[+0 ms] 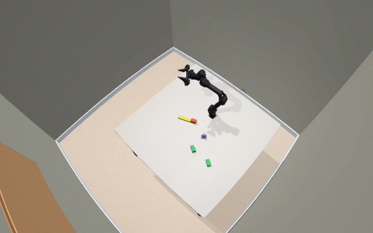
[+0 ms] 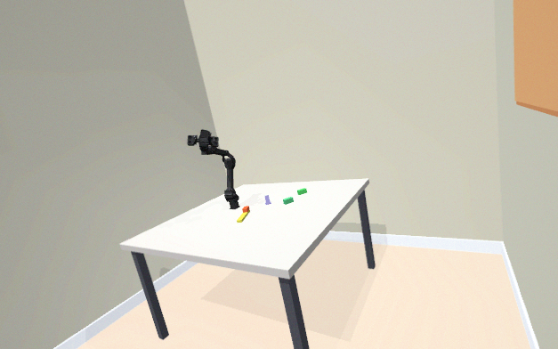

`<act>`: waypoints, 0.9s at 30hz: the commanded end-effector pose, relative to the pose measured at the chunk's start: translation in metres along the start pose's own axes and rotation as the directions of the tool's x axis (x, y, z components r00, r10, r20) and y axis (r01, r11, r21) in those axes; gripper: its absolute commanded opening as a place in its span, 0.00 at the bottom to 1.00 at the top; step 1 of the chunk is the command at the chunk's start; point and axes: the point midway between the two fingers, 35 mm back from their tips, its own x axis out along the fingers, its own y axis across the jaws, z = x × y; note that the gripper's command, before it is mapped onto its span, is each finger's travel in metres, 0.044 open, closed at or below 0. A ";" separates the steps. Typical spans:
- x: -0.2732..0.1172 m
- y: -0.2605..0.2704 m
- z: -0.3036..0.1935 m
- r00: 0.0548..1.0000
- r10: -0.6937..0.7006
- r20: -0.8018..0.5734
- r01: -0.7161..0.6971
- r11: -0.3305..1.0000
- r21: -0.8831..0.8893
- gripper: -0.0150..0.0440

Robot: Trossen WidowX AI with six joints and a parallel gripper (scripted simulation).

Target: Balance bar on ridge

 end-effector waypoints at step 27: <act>-0.031 0.149 -0.277 0.445 0.322 -0.836 0.390 0.770 0.504 0.79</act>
